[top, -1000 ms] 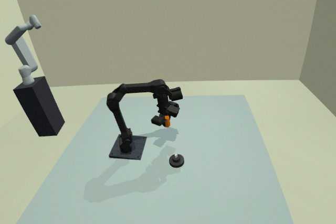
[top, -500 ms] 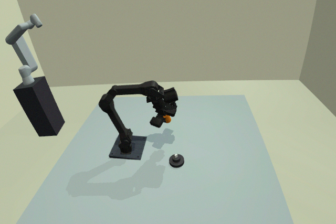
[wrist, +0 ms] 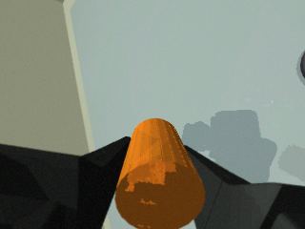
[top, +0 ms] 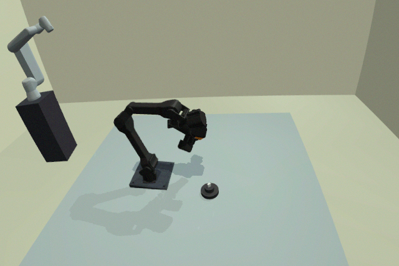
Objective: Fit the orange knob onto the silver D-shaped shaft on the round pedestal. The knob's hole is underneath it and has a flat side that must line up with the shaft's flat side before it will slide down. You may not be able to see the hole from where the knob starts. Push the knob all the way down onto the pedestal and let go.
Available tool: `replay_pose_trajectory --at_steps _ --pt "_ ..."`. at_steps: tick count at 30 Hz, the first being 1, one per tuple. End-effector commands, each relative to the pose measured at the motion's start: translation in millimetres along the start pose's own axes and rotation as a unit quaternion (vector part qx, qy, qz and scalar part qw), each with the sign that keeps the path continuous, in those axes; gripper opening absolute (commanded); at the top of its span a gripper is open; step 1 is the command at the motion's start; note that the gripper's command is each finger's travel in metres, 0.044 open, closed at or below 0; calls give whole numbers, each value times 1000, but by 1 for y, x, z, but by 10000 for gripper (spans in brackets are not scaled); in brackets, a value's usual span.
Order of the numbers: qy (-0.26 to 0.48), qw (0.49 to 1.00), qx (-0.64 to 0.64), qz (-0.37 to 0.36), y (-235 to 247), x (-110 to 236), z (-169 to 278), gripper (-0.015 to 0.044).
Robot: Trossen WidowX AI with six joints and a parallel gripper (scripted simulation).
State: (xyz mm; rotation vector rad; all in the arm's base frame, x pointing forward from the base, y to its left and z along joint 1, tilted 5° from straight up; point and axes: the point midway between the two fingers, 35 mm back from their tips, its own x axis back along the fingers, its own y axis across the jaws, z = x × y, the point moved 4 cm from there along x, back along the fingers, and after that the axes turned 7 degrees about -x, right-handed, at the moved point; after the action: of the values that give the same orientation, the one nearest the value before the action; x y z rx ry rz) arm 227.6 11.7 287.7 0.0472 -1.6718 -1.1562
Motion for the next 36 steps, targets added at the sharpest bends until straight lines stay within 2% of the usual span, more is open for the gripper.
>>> replay_pose_trajectory --at_steps 1,8,19,20,36 --pt "4 998 6 -54 2 9 0 0" --pt "11 993 6 -121 4 20 -2 0" --pt "15 989 6 -148 1 19 -2 0" --pt "13 992 3 -128 2 18 -3 0" --pt "13 992 3 -128 2 18 -3 0"
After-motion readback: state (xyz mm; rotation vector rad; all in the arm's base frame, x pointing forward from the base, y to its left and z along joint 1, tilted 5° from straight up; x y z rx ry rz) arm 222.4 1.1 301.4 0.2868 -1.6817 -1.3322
